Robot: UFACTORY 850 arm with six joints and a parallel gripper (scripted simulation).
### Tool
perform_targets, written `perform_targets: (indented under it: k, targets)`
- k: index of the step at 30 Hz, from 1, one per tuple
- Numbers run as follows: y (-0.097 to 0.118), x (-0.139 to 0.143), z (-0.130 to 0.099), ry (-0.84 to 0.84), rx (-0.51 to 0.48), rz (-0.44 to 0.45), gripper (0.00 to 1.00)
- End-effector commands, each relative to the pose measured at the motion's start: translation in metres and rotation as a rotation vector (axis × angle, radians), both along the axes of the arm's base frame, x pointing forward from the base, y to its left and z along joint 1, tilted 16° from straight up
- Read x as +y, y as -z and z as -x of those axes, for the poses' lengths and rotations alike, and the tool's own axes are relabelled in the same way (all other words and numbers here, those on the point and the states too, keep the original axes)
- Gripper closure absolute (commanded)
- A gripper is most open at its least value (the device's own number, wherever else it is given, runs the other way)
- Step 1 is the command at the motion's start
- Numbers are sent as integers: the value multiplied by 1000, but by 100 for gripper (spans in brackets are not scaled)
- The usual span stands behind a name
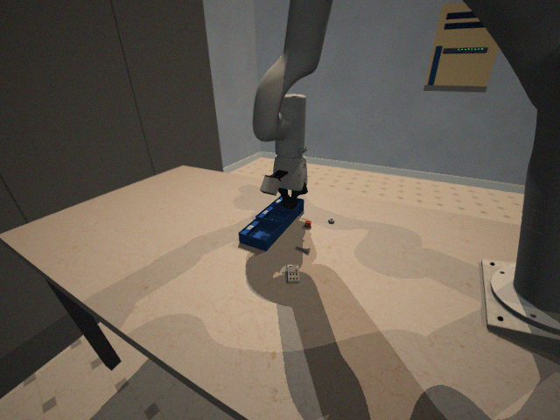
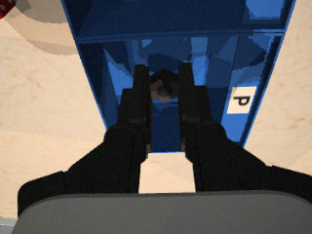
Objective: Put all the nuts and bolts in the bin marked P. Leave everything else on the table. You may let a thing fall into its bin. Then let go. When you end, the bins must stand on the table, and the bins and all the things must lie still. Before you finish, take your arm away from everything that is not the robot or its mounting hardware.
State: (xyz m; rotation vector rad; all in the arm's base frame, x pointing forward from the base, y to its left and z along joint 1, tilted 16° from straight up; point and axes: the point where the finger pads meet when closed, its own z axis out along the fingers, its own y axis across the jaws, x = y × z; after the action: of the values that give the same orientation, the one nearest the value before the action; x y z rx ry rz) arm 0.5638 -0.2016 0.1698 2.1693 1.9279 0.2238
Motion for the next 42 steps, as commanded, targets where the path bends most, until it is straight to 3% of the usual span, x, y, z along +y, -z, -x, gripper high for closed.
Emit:
perform_targets:
  k: [1,11,12,29,42]
  targets:
    - [0,0,-1,0,-2,1,100]
    - [1,0,-1,0,-2,1,100]
    - [1,0,-1,0,-2,1,70]
    - [0,0,-1,0,-2,1,70]
    - [-16,1,4,0,-2,1,70]
